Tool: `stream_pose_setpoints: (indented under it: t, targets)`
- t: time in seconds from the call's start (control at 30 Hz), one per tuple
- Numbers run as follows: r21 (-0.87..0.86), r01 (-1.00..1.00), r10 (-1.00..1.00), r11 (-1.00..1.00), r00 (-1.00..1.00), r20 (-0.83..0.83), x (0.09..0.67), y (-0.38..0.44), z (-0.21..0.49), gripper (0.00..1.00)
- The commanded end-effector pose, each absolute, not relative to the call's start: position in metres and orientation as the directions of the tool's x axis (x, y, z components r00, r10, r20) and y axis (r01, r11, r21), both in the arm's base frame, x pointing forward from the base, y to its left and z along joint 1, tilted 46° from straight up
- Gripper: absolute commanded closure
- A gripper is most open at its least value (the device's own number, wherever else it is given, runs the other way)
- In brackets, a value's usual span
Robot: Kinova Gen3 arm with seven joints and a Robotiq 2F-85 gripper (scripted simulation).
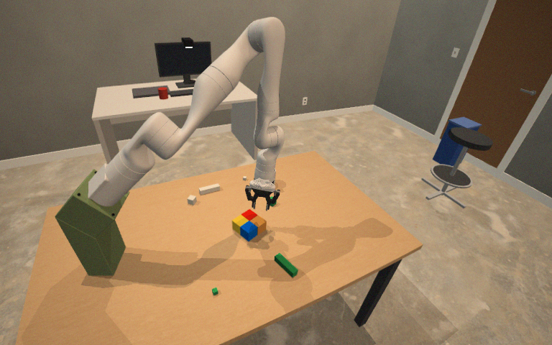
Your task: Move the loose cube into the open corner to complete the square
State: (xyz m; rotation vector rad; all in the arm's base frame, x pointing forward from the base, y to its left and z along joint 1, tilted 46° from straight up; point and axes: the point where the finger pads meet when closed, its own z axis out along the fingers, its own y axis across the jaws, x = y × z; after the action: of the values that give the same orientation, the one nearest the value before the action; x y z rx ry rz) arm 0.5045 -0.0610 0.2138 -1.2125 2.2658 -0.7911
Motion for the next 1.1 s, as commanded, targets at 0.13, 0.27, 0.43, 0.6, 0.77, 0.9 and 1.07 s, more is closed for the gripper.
stream_pose_setpoints:
  t: [0.13, 0.27, 0.43, 0.6, 0.77, 0.9, 1.07]
  targets:
    - [-0.569, -0.411, -0.647, 0.713, -0.698, -0.307, 0.495, -0.070, 0.209, 0.46]
    - [-0.474, -0.236, -0.459, 0.848, -0.775, -0.435, 0.492, -0.074, 0.208, 0.46]
    - [-0.319, 0.005, -0.185, 0.948, -0.806, -0.562, 0.488, -0.080, 0.208, 0.46]
    - [-0.177, 0.194, 0.041, 0.965, -0.778, -0.627, 0.486, -0.085, 0.209, 0.46]
    - [-0.032, 0.363, 0.253, 0.931, -0.707, -0.660, 0.485, -0.092, 0.210, 0.46]
    - [0.105, 0.501, 0.436, 0.859, -0.609, -0.662, 0.484, -0.098, 0.213, 0.46]
    - [0.253, 0.624, 0.613, 0.740, -0.469, -0.636, 0.483, -0.106, 0.216, 0.46]
